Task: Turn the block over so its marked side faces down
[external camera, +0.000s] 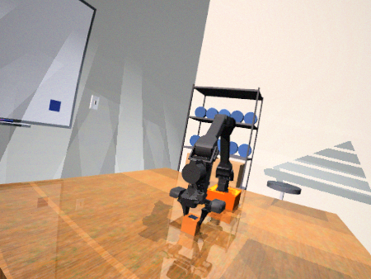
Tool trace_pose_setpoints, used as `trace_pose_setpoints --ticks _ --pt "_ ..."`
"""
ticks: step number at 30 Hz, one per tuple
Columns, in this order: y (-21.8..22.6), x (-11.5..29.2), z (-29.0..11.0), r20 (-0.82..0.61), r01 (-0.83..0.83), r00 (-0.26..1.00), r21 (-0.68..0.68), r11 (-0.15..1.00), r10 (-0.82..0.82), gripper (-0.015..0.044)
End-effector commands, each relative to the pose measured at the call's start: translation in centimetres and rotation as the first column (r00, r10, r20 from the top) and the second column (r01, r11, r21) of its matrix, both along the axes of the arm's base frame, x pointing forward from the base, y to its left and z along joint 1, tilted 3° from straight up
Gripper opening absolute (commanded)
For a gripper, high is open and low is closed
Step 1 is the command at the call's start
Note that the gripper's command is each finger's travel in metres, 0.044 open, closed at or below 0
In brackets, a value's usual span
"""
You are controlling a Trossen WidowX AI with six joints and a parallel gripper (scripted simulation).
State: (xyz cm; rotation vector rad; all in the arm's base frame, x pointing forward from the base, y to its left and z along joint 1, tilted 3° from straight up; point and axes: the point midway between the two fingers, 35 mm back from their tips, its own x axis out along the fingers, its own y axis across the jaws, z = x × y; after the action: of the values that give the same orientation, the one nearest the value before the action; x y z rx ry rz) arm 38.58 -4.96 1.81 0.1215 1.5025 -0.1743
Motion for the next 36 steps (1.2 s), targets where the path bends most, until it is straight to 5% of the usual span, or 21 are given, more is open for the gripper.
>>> trace_pose_setpoints --ticks 1,15,19,36 --pt "0.0 0.0 -0.1 0.001 -0.003 1.0 -0.002 1.0 0.003 0.0197" --pt "0.0 0.0 -0.1 0.001 -0.003 1.0 -0.002 1.0 0.003 0.0103" --pt "0.0 -0.1 1.8 0.001 -0.003 1.0 -0.002 1.0 0.003 0.0" --pt "0.1 0.1 2.4 0.124 -0.007 0.992 -0.027 1.0 0.01 0.0"
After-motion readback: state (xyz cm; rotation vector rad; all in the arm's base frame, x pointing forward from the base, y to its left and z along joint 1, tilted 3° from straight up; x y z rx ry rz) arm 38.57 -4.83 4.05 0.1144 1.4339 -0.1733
